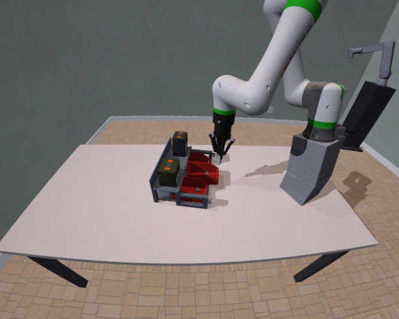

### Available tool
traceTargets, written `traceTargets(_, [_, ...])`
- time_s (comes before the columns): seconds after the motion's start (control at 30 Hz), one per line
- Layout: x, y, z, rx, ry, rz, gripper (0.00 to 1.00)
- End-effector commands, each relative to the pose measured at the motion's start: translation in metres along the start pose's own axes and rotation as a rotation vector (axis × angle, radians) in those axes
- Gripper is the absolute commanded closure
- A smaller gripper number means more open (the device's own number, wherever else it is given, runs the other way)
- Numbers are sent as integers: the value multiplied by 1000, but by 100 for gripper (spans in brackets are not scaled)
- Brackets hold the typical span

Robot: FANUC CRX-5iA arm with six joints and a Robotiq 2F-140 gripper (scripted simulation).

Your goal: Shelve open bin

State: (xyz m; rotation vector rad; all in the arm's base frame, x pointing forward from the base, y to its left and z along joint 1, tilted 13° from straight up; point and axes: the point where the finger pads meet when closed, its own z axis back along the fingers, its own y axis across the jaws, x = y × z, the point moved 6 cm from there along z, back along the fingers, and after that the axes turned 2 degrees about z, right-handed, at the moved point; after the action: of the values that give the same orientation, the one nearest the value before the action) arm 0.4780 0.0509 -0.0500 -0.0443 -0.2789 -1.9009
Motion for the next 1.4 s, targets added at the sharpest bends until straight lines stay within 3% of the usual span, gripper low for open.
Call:
traceTargets(0.0, [11, -14, -3, 10, 25, 190, 100])
traceTargets(0.23, [24, -34, -7, 23, 39, 415, 100])
traceTargets(1.37, [24, -34, -7, 23, 39, 416, 100])
